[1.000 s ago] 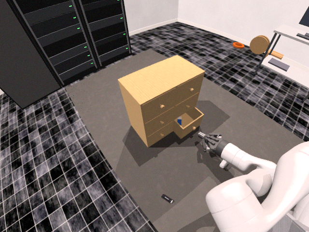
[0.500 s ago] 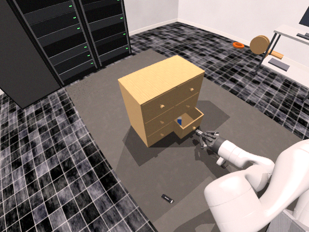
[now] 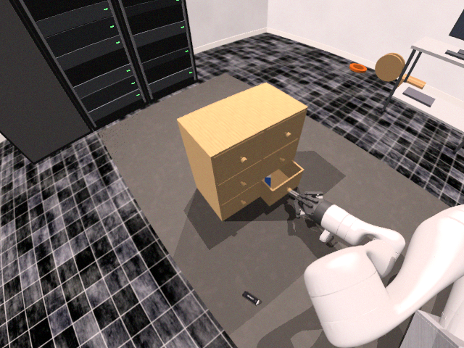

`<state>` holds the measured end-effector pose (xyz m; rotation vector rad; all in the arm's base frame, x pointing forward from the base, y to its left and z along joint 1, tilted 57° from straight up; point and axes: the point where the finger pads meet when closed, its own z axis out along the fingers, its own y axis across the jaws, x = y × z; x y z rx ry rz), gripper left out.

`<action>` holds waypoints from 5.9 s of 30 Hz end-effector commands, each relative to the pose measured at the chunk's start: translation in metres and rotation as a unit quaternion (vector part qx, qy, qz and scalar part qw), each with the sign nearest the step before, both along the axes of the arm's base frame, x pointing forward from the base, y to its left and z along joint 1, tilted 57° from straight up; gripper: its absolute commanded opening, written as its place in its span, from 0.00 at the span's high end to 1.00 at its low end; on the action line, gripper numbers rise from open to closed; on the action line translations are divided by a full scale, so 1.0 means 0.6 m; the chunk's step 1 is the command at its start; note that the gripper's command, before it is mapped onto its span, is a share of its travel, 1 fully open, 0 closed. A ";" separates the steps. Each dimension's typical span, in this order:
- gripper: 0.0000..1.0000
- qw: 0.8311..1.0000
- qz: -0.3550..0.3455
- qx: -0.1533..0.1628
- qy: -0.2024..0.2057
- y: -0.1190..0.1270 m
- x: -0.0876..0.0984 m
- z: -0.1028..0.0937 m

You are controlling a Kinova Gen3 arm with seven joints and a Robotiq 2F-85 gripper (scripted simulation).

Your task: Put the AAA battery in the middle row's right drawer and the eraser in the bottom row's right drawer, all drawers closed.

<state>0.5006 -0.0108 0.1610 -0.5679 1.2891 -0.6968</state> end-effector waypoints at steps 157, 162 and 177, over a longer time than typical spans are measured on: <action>1.00 1.000 -0.004 0.000 -0.007 0.010 0.001 -0.001; 1.00 1.000 -0.003 0.000 -0.007 0.017 -0.001 -0.006; 1.00 1.000 -0.004 0.001 -0.007 0.041 -0.006 -0.024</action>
